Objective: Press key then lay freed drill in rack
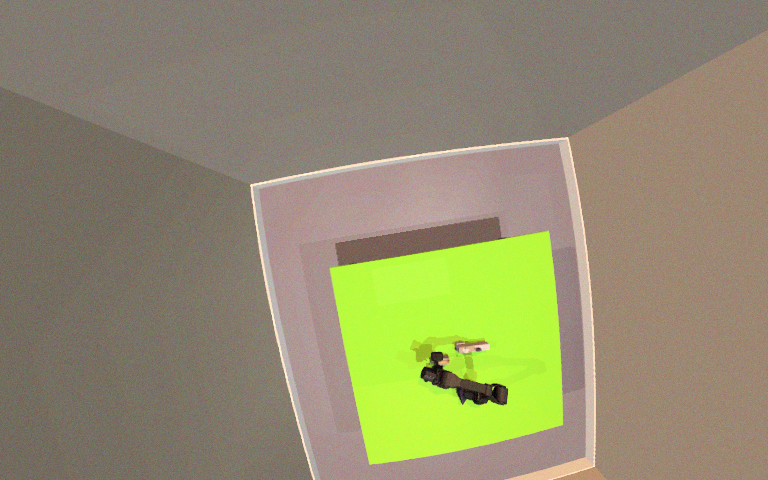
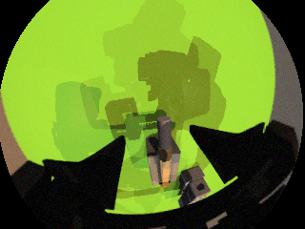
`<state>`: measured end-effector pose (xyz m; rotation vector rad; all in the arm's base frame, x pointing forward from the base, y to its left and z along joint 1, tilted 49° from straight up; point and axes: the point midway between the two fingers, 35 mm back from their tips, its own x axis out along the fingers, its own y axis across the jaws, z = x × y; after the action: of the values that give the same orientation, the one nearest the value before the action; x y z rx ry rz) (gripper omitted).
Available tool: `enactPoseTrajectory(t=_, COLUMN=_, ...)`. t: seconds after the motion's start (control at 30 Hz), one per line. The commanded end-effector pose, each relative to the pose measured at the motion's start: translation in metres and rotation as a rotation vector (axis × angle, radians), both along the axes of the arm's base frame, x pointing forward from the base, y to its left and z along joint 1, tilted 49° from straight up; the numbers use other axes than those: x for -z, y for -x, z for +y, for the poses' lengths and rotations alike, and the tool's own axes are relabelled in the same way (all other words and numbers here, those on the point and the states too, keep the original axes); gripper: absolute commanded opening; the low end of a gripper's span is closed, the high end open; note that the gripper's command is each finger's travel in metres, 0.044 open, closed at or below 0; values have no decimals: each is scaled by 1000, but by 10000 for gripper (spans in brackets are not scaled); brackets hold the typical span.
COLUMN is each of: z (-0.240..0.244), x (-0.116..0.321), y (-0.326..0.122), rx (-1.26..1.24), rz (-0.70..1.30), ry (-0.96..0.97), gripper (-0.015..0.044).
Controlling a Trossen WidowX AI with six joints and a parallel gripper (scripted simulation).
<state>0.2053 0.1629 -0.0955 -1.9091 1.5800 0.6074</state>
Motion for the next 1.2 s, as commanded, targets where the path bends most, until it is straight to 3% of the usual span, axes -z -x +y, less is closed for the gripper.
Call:
enactPoseTrajectory(t=0.0, z=14, x=-12, y=3, rx=5, rz=-7, ry=-10, gripper=440)
enactPoseTrajectory(t=0.57, z=45, x=-40, y=9, rx=-1, rz=-4, ry=-7, gripper=440)
enactPoseTrajectory(t=0.87, z=24, x=-100, y=-75, rx=138, rz=-241, ry=-257, gripper=440)
enactPoseTrajectory(t=1.17, z=-44, x=-188, y=-150, rx=332, rz=-606, ry=-442, gripper=440)
